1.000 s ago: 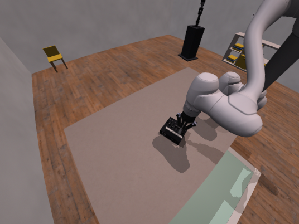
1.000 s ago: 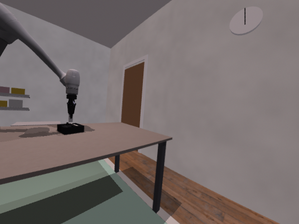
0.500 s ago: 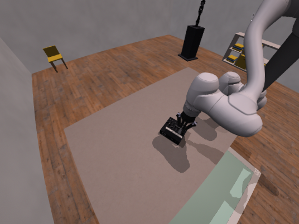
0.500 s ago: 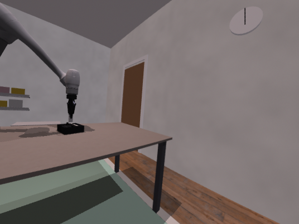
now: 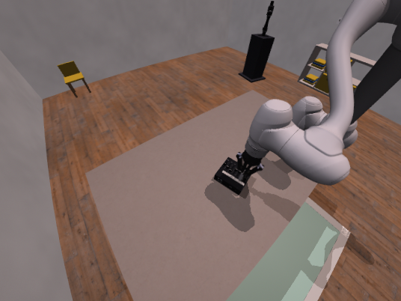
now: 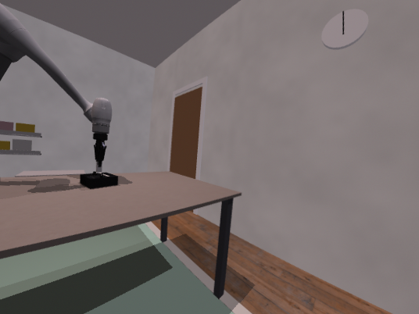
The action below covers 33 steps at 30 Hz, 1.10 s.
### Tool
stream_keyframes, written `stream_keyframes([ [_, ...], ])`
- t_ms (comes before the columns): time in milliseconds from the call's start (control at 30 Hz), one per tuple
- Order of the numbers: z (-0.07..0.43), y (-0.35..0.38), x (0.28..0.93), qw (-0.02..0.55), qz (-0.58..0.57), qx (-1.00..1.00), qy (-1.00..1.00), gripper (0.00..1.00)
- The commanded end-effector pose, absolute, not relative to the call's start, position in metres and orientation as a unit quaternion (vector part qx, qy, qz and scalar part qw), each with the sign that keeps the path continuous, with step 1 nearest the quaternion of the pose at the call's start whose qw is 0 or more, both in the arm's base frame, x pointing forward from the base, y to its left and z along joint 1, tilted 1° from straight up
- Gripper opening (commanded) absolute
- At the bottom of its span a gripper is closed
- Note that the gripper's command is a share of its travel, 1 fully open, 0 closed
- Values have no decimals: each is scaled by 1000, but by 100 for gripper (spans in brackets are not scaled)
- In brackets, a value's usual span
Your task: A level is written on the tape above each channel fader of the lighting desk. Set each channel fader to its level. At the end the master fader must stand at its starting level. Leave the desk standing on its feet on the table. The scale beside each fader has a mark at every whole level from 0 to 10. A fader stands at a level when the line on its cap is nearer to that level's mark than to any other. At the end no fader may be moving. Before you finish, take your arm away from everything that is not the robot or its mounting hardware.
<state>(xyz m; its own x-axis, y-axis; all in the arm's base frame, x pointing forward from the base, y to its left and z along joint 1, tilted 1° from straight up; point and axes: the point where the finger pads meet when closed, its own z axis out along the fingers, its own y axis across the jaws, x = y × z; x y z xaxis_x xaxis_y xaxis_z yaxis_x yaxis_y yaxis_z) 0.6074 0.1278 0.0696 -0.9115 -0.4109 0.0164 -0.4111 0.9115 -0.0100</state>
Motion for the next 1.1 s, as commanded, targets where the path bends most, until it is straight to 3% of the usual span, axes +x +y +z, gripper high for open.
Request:
stream_keyframes([
  [0,68,128,607,7,6,210,-978,0],
  [1067,64,128,607,7,6,210,-978,0],
])
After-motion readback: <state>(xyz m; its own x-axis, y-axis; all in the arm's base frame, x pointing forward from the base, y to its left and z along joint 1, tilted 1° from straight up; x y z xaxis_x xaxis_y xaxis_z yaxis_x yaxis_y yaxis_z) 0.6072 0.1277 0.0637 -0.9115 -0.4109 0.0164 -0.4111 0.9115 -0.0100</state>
